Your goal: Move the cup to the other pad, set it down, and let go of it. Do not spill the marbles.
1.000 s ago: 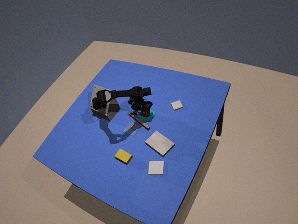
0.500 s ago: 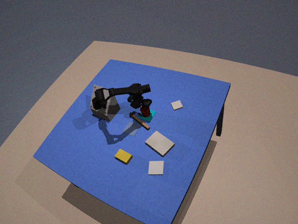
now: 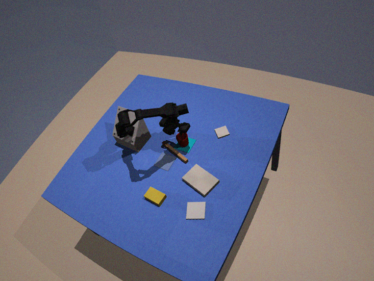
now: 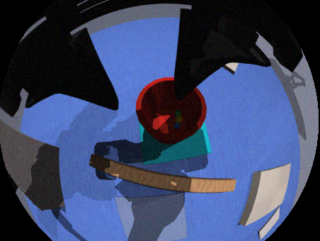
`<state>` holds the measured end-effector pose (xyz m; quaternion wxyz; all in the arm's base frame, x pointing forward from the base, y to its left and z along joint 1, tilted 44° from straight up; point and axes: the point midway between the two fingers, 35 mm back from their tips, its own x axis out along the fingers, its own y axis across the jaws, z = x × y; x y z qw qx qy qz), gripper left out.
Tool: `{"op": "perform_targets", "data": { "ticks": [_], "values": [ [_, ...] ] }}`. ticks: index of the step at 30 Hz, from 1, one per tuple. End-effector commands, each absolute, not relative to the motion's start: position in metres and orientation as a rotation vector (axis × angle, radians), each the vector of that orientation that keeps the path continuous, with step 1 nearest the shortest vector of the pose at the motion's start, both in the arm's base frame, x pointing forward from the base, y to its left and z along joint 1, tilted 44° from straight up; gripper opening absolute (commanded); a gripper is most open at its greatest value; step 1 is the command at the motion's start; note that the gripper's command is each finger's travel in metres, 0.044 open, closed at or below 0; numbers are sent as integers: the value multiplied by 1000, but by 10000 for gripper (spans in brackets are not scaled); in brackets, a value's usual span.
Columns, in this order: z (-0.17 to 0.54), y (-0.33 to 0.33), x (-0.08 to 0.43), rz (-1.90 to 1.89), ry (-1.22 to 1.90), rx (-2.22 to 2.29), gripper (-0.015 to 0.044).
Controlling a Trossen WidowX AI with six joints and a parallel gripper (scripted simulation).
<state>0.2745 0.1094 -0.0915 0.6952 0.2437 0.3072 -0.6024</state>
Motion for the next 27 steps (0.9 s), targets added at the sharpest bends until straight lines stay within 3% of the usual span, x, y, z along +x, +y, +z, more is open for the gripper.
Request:
{"op": "perform_targets", "data": {
  "ticks": [1, 5, 27],
  "values": [
    [-92, 109, 274, -1345, 686, 542, 338],
    [-87, 114, 274, -1345, 687, 544, 440],
    [-49, 150, 273, -1340, 688, 547, 440]
  ]
}}
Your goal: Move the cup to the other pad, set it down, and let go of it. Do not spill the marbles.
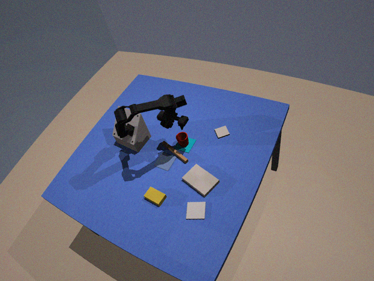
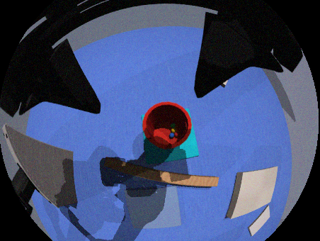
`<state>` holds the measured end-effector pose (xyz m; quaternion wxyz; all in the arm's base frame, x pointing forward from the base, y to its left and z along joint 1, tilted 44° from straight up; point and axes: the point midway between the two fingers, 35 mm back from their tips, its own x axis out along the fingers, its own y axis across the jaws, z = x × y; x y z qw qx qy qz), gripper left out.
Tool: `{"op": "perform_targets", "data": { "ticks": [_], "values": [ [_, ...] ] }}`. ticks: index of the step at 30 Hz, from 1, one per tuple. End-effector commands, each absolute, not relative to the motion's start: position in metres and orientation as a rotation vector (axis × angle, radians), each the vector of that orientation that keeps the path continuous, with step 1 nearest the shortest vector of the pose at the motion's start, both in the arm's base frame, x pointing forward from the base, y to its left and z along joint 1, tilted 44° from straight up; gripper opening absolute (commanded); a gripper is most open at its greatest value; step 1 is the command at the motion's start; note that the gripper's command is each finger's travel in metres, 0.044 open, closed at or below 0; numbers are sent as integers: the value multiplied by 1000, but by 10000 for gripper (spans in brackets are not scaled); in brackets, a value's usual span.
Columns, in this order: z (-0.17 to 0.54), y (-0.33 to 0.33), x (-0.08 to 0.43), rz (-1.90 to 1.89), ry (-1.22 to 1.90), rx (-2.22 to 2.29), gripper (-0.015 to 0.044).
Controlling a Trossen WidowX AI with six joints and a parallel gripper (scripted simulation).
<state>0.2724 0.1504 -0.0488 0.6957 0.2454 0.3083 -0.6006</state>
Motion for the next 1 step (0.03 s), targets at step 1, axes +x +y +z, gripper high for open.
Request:
{"op": "perform_targets", "data": {
  "ticks": [1],
  "values": [
    [-49, 150, 273, -1340, 688, 547, 440]
  ]
}}
